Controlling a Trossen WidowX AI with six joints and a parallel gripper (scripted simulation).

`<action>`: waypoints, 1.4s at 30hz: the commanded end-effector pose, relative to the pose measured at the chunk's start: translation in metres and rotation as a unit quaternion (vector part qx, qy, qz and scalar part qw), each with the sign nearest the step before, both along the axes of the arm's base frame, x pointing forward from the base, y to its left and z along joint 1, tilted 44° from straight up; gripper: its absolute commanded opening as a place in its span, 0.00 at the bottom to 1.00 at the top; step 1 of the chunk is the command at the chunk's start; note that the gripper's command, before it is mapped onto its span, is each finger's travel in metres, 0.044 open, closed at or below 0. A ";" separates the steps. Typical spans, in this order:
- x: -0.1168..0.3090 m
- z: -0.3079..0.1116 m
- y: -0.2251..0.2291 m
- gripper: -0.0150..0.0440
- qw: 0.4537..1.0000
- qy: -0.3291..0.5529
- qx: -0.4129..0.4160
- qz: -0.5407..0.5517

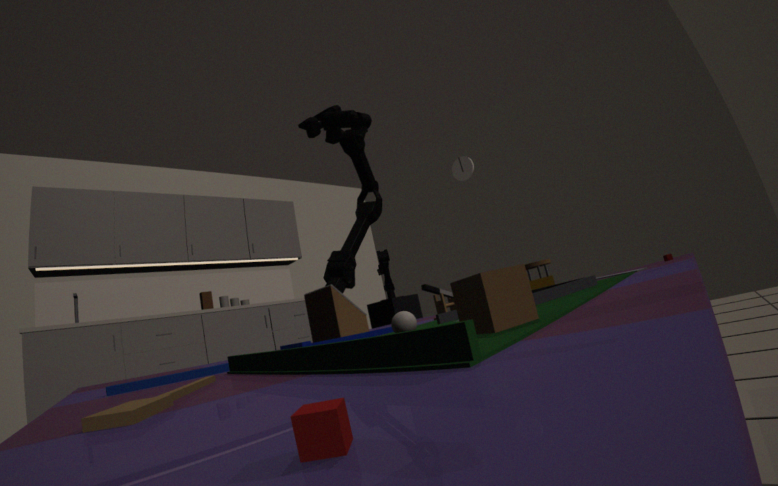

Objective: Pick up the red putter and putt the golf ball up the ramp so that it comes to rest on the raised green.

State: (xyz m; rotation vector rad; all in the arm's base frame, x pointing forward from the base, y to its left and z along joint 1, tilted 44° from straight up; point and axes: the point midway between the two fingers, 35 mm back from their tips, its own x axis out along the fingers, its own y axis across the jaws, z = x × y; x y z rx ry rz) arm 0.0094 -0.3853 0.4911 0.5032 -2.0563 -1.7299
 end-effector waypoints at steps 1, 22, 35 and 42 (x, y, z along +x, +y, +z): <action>0.002 0.000 -0.001 0.98 1.000 0.005 0.005 0.004; 0.267 -0.111 0.027 1.00 0.538 0.644 0.358 0.410; 0.363 -0.224 0.191 1.00 0.019 0.869 0.171 0.465; 0.358 -0.275 0.299 1.00 -0.222 0.874 -0.023 0.433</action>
